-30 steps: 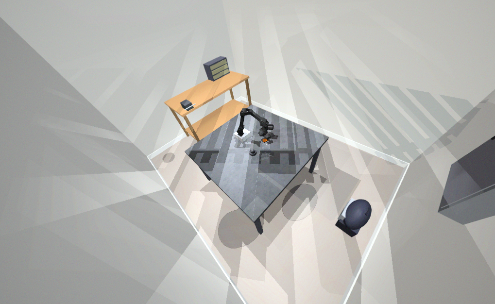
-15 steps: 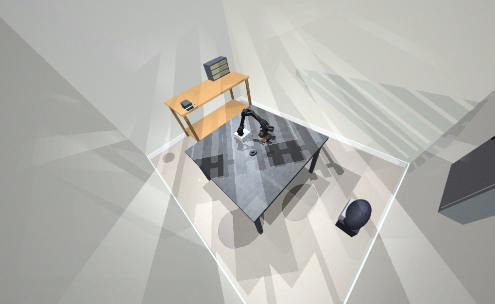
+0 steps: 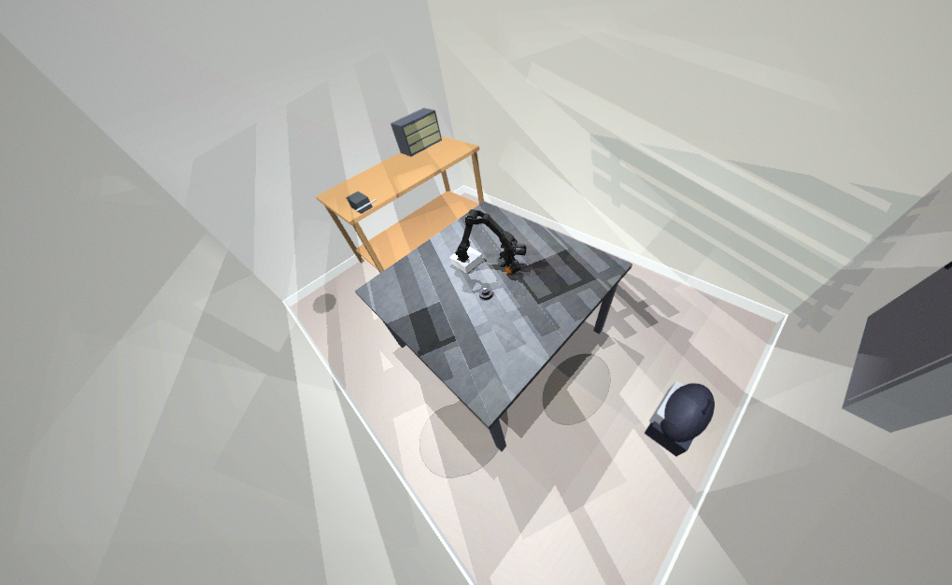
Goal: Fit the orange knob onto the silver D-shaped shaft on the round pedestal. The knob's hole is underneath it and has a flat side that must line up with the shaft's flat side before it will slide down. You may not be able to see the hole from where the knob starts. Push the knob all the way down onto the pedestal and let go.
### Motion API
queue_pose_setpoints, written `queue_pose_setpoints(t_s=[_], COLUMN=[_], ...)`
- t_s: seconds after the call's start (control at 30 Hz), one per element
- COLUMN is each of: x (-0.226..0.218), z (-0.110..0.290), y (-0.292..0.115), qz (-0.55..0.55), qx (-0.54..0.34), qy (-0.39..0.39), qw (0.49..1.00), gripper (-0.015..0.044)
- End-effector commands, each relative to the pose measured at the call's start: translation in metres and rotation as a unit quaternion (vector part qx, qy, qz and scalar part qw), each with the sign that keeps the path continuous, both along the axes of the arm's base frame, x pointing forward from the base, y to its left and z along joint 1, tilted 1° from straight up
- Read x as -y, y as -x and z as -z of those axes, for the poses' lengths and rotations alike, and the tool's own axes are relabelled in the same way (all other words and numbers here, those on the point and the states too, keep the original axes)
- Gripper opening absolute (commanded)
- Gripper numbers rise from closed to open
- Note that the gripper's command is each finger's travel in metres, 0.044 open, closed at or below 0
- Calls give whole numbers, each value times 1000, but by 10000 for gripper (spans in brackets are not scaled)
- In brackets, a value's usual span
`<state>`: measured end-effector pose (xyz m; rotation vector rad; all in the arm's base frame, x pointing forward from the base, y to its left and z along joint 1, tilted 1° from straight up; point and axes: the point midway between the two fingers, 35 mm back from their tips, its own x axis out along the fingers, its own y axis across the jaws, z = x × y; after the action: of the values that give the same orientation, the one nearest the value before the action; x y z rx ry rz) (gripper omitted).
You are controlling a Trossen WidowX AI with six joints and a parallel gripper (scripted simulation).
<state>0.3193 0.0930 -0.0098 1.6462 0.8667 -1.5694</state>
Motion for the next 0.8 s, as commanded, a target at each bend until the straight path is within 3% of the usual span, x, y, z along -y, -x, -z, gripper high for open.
queue_pose_setpoints(t_s=[0.0,0.37,0.77], x=[1,1,1], z=[2,2,2], y=[1,1,1], qz=[1,1,1], qx=[0,0,0], qy=[3,3,3], qw=[1000,1000,1000], gripper=[240,240,179])
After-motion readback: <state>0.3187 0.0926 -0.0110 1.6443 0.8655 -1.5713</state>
